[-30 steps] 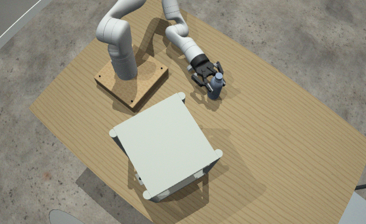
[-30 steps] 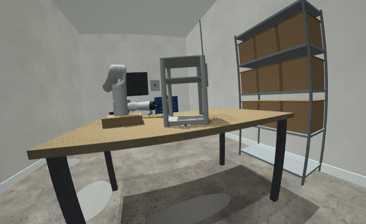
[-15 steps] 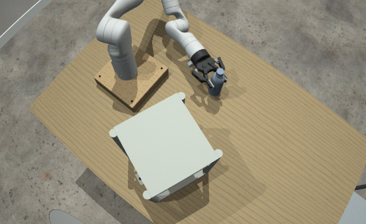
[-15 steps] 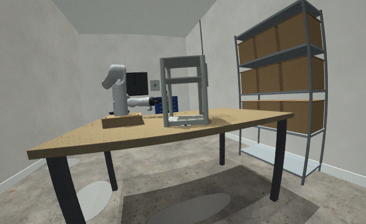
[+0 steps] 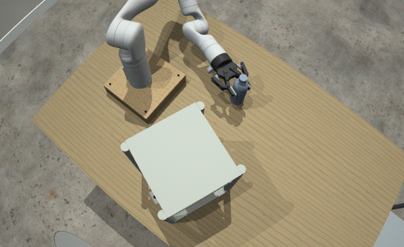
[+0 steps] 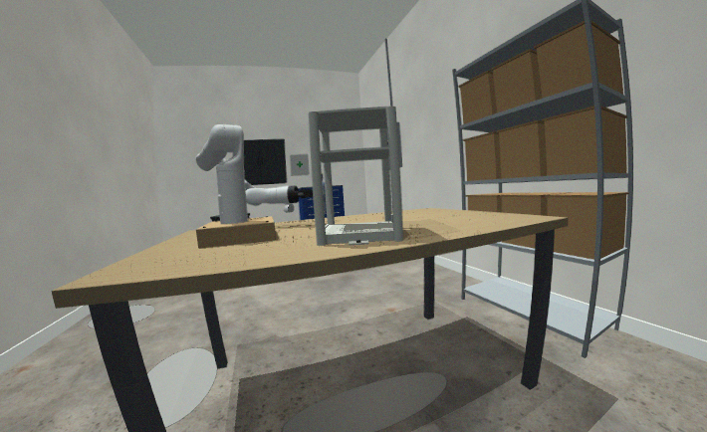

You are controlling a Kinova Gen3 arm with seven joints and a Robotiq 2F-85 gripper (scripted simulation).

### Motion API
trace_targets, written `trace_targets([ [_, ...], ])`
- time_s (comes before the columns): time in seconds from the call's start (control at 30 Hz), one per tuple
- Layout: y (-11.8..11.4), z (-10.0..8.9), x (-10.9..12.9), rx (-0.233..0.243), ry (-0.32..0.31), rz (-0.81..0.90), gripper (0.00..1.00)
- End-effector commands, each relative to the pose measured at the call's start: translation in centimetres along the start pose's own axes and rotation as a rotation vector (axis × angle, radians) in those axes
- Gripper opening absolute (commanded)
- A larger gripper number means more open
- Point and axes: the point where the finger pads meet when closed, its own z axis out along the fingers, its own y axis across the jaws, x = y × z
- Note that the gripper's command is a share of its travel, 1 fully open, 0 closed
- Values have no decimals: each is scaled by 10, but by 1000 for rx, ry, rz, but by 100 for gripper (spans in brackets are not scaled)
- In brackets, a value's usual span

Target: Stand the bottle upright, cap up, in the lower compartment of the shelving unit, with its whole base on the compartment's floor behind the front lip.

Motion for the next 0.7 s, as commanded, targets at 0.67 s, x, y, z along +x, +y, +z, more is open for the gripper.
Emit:
trace_targets([
  [0.67, -20, 0, -1, 0, -1, 1, 0],
])
